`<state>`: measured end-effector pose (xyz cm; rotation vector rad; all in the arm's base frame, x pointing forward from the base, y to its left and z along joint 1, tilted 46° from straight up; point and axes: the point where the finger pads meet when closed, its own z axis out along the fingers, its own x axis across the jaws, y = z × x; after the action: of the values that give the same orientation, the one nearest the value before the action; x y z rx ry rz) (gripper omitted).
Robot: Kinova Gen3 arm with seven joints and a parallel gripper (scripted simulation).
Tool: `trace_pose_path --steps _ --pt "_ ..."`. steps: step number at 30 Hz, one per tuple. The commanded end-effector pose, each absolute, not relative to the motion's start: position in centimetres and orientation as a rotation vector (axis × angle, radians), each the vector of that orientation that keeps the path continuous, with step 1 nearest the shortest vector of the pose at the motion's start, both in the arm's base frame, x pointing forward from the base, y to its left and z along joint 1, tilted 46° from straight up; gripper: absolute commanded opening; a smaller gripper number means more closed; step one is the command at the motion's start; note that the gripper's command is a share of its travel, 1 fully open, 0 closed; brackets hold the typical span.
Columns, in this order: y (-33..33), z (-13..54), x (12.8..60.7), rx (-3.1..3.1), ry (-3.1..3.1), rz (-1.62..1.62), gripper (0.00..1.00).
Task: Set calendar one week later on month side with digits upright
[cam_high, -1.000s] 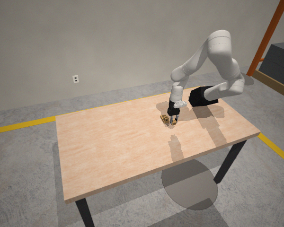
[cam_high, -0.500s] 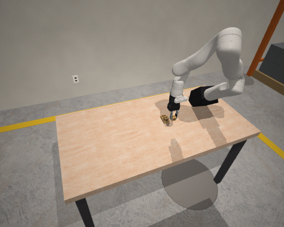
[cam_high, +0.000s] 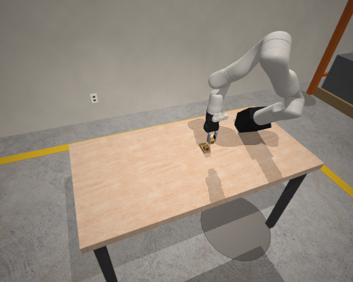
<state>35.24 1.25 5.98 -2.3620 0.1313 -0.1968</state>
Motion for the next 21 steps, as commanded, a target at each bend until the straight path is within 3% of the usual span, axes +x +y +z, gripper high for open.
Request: trace_pose_path --steps 1,21 --pt "-2.5 2.6 34.7 -2.357 0.157 -0.196 0.57" --pt "-4.7 0.3 33.9 -2.355 0.171 -0.184 0.57"
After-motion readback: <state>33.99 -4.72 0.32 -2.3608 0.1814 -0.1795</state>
